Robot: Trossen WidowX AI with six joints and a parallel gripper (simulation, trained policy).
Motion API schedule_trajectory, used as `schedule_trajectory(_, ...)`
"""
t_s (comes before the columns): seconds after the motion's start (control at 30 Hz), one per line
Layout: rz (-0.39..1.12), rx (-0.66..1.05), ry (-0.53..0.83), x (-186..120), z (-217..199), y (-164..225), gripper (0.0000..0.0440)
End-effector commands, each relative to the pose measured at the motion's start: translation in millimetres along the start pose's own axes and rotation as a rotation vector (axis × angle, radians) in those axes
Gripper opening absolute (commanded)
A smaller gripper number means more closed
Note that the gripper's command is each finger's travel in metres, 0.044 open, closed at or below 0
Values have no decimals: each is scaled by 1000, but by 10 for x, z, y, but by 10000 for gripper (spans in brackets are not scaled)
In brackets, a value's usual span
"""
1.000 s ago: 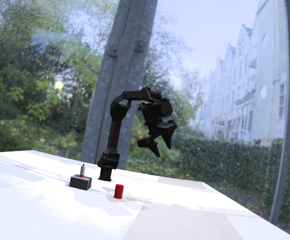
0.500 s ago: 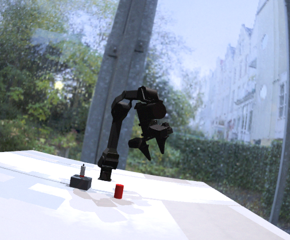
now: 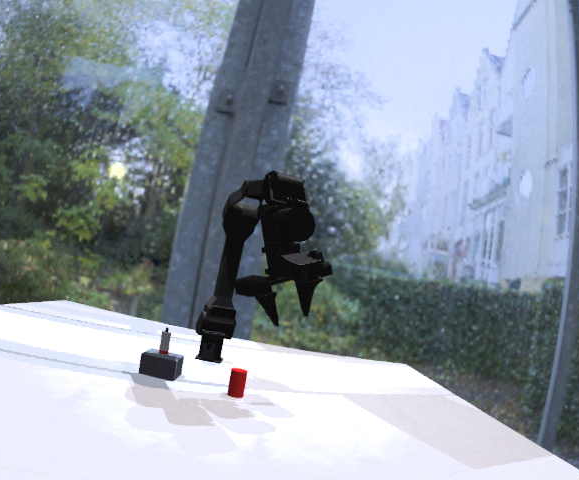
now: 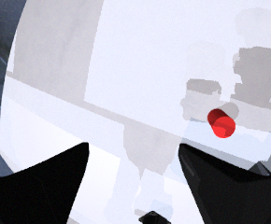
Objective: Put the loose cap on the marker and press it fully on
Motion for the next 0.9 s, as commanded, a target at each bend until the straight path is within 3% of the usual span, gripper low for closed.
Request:
schedule_trajectory(0.0, 12, 6, 27, 10, -88, -52, 322)
schedule_trajectory(0.87, 78, 47, 200, 131, -625, -273, 314)
Point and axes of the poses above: the point midway between the two fingers, 35 mm back from their tips, its own x axis out along the fingers, its own z axis across the jaws, y = z × x, the point moved 10 cm from there along -x, back along the fingers, and after that the axes turned 9 degrees about x, right-handed, at the moved point
